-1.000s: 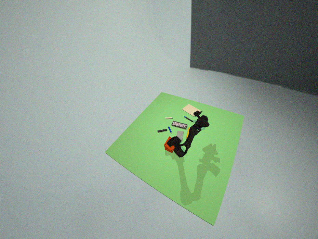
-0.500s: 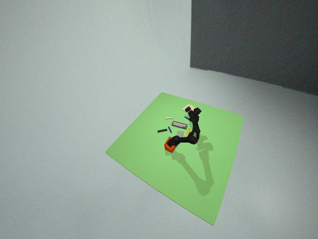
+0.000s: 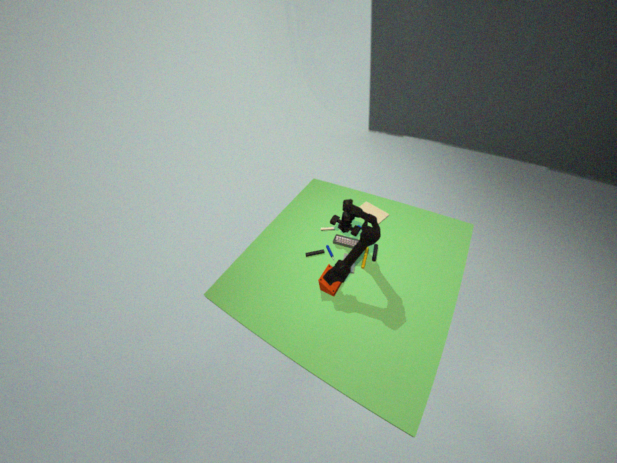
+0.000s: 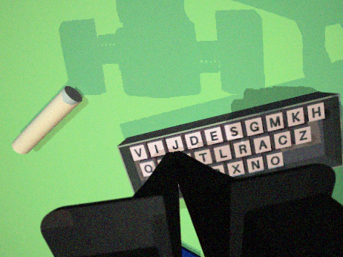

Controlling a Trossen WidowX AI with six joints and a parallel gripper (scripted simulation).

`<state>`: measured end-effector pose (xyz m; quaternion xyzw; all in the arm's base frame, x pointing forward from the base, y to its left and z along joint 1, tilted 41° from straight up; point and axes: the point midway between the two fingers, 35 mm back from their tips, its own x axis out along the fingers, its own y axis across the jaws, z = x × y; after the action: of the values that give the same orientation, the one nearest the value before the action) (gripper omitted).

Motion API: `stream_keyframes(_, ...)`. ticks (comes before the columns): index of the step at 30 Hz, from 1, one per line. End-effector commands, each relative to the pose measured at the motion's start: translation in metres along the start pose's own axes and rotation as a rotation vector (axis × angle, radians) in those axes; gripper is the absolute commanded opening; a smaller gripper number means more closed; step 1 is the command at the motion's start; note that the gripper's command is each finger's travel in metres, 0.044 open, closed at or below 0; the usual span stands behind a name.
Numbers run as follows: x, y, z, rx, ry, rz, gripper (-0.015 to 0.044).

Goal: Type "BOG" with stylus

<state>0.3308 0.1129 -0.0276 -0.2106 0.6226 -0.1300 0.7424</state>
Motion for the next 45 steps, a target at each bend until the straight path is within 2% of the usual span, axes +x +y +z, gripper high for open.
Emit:
stream_keyframes(1,0.025,0.017,-0.024,-0.127,0.115,-0.166,0.0000)
stream_keyframes(14,0.028,0.017,-0.028,-0.149,0.131,-0.194,0.0000)
stream_keyframes(19,0.018,-0.038,-0.019,-0.150,0.132,-0.197,0.0000)
stream_keyframes(31,0.017,-0.042,-0.018,-0.150,0.132,-0.198,0.0000)
stream_keyframes(36,0.007,-0.097,-0.009,-0.150,0.132,-0.200,0.0000)
stream_keyframes(45,0.006,-0.100,-0.008,-0.150,0.132,-0.201,0.0000)
